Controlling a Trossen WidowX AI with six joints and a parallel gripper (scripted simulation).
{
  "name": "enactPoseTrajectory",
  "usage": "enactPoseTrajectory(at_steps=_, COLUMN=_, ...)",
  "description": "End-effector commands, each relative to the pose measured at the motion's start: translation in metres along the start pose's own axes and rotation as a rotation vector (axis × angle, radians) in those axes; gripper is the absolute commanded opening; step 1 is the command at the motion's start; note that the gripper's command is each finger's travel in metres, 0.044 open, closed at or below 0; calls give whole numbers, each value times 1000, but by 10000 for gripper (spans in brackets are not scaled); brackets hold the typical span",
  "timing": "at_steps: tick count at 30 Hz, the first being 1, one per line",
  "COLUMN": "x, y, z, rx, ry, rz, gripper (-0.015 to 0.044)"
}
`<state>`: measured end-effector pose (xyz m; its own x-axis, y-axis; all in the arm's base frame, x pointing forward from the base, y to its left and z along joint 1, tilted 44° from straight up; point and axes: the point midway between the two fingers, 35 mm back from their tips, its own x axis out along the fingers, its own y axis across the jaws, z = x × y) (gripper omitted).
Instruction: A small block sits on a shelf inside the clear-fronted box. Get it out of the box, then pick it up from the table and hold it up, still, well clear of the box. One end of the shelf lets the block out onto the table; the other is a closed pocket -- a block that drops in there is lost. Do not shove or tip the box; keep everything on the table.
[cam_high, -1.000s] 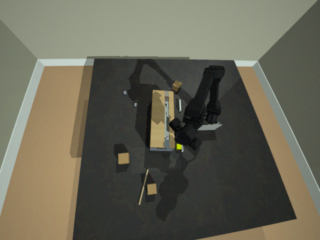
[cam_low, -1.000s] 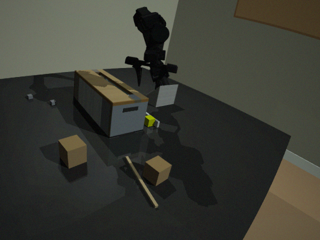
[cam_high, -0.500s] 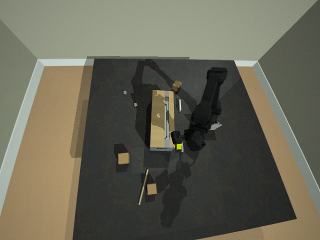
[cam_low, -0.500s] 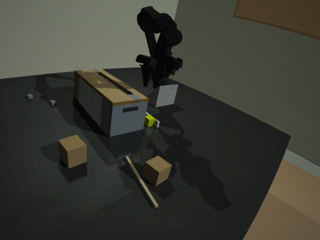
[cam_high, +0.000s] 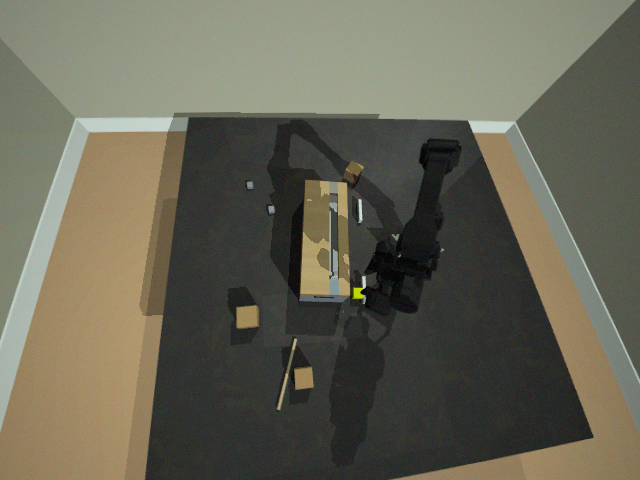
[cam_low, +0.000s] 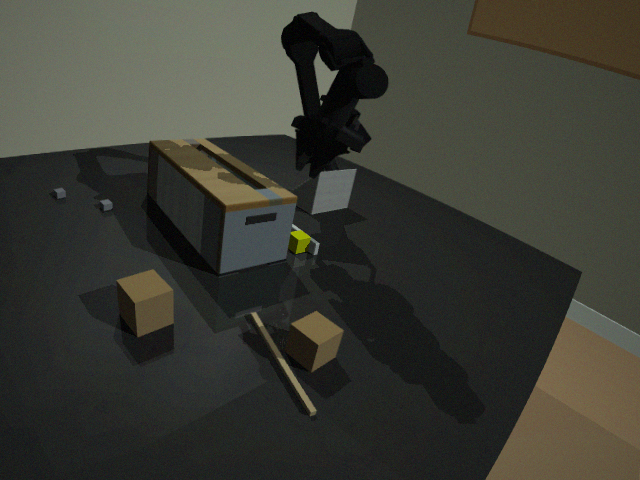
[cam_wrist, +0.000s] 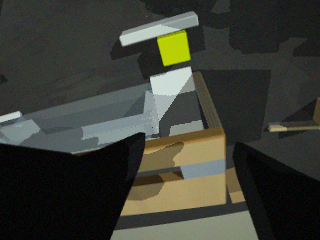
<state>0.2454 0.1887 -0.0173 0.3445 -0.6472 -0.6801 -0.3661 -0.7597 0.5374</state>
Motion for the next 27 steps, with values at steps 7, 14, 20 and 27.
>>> enactPoseTrajectory(at_steps=7, x=-4, y=-3, z=3, rx=-309, ry=52, rz=15, gripper=285)
enactPoseTrajectory(at_steps=14, x=42, y=2, z=18, rx=-309, ry=52, rz=14, gripper=285)
enactPoseTrajectory(at_steps=20, x=83, y=15, z=35, rx=-308, ry=54, rz=17, gripper=285)
enactPoseTrajectory(at_steps=27, x=87, y=15, z=36, rx=-308, ry=54, rz=17, gripper=285)
